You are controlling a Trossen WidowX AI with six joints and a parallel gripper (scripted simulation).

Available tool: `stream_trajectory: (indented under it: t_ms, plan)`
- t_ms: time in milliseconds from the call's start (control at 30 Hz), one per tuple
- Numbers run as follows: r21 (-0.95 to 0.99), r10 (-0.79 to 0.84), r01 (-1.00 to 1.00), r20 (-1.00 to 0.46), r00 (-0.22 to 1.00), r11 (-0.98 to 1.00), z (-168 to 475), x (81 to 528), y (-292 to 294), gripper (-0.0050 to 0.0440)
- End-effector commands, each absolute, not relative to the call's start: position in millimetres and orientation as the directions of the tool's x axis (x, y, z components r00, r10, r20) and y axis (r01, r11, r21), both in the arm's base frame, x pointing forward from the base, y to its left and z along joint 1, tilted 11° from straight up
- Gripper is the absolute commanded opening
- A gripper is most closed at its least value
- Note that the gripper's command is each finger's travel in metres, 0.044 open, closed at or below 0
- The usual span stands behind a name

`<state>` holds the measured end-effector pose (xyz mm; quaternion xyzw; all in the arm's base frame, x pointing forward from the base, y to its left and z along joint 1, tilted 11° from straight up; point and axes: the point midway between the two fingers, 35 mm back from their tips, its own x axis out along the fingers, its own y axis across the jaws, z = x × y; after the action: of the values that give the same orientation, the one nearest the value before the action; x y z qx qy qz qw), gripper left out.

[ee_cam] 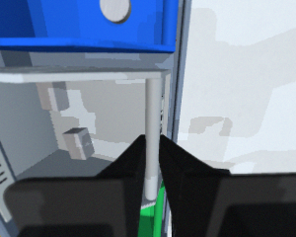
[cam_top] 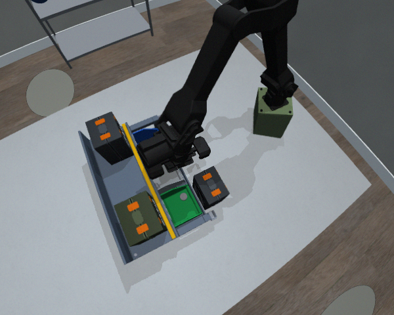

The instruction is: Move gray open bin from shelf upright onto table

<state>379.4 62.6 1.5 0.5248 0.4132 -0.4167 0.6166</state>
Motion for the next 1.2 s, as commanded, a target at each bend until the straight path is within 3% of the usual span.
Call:
stream_trajectory:
  t_ms: [0,1167]
  plan:
    - [0.349,-0.074,0.932,-0.931,0.356,0.098,16.0,386.9,64.3,0.0]
    - [0.348,-0.074,0.932,-0.932,0.356,0.098,14.0,385.6,63.8,0.0]
